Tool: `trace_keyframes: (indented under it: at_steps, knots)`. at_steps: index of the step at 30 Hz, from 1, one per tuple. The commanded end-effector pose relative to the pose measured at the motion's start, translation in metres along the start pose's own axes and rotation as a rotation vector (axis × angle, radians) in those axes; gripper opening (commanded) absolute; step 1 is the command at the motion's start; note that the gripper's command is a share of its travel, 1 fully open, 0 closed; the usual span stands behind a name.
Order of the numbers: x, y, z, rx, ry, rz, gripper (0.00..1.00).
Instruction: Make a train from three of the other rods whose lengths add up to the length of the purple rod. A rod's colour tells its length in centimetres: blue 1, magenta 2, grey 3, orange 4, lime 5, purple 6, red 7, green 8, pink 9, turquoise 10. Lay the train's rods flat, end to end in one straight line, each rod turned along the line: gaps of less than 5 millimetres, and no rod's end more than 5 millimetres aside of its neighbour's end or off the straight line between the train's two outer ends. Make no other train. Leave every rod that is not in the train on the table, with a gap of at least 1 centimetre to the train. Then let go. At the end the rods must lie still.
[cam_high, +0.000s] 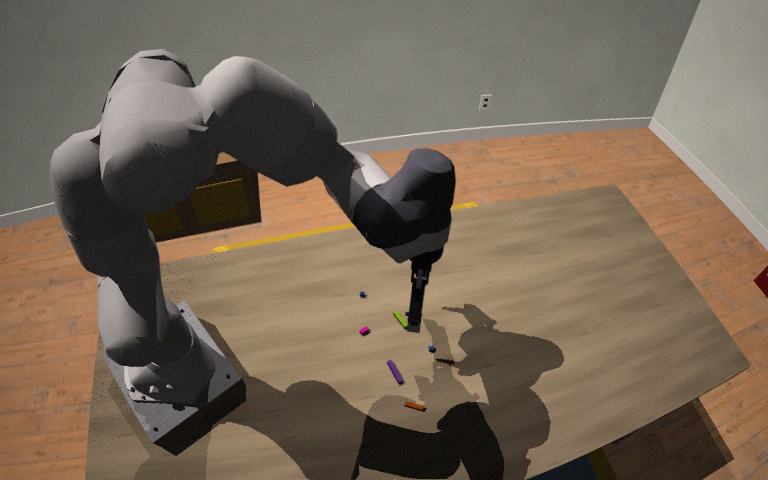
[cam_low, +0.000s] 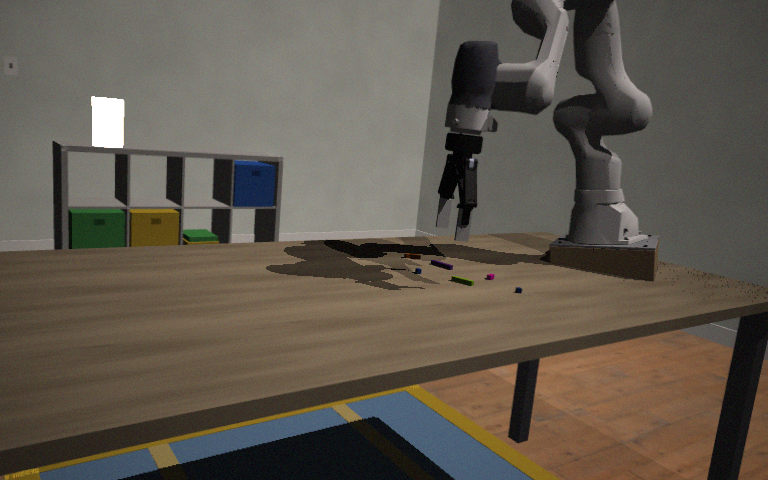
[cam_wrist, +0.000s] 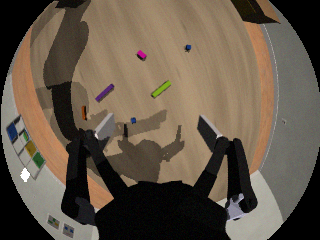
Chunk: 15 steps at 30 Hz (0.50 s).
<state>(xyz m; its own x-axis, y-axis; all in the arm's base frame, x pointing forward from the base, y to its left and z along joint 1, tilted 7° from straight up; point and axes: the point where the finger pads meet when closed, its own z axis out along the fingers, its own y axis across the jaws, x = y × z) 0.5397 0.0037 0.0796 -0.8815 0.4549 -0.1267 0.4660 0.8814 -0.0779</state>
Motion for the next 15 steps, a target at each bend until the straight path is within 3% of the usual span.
trace_keyframes:
  at_steps: [1, 13, 14, 15]
  knots:
    - [-0.012, -0.011, 0.004, -0.015, 0.027, -0.165, 1.0]
    - [-0.058, -0.055, 0.013, -0.007, 0.024, -0.248, 1.0]
    - [-0.058, -0.055, 0.013, -0.007, 0.024, -0.248, 0.15]
    - [-0.058, -0.055, 0.013, -0.007, 0.024, -0.248, 0.15]
